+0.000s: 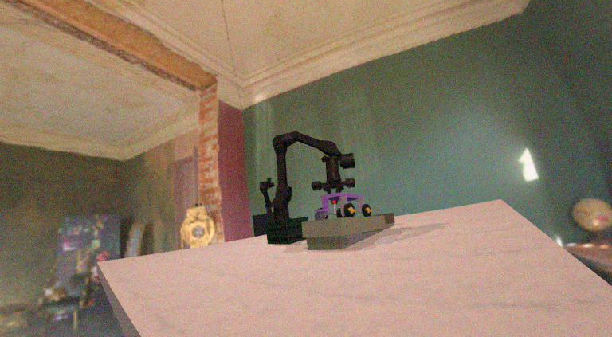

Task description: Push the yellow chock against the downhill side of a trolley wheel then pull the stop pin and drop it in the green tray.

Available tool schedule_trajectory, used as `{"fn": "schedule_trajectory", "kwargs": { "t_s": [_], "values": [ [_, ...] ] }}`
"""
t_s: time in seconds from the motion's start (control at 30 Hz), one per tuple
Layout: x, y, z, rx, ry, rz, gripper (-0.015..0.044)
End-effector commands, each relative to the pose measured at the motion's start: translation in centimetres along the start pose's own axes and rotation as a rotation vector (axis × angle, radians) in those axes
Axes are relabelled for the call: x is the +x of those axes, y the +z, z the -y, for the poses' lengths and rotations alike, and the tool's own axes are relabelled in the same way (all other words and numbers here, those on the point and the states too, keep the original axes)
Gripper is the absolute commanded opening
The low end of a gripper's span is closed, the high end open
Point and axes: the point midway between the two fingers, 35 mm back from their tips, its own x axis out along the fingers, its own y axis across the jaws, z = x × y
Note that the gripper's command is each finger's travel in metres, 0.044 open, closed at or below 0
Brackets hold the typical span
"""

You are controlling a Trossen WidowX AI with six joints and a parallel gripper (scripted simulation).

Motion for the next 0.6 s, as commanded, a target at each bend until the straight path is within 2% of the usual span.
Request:
{"fn": "schedule_trajectory", "kwargs": {
  "t_s": [0.0, 0.57],
  "values": [
    [-0.2, -0.08, -0.09, -0.116, -0.023, 0.022, 0.0],
    [-0.15, -0.41, -0.22, -0.63, -0.09, 0.091, 0.0]
  ]
}}
